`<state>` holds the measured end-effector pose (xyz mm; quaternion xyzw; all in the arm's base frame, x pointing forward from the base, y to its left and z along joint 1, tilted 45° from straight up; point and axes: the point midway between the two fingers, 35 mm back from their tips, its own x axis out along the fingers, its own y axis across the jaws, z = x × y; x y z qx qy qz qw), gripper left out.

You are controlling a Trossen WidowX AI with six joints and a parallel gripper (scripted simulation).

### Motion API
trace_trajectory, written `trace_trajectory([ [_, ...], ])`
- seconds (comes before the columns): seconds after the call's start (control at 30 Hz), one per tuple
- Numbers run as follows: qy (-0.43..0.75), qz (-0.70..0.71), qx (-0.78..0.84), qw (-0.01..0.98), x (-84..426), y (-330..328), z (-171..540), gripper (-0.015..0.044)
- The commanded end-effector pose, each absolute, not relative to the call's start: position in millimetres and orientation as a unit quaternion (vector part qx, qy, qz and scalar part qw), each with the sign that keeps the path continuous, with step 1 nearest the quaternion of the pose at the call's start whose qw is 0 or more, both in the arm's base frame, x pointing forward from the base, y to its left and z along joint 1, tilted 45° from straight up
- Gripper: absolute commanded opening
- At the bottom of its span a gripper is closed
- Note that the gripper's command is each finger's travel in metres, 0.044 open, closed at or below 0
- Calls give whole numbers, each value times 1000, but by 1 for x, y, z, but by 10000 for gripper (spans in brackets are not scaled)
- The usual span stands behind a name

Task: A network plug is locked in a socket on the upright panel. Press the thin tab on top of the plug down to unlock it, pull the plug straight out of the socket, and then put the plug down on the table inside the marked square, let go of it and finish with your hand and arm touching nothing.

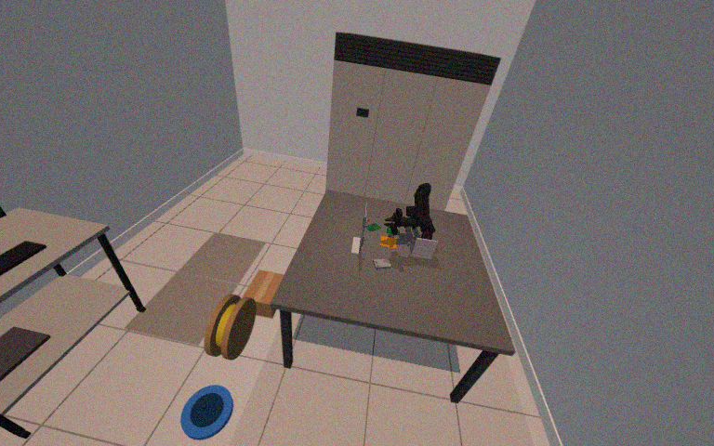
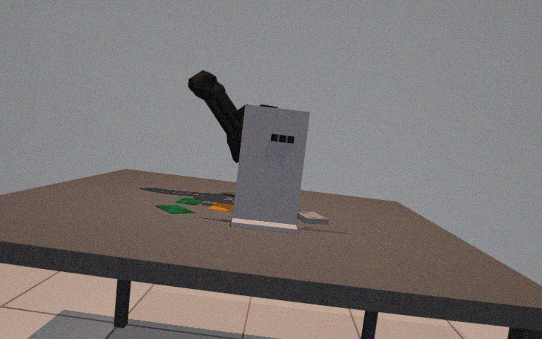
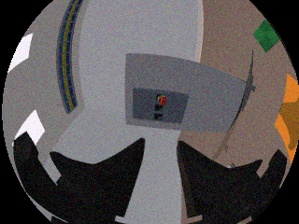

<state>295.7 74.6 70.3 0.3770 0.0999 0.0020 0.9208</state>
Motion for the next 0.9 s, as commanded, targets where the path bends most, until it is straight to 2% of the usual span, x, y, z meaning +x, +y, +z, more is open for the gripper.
trace_trajectory([
  [0.0, 103, -2, 387, 916, 291, 73, 66, 156],
  [0.43, 101, 5, 388, 916, 347, 67, 67, 156],
  [0.87, 100, 5, 388, 916, 363, 66, 67, 156],
])
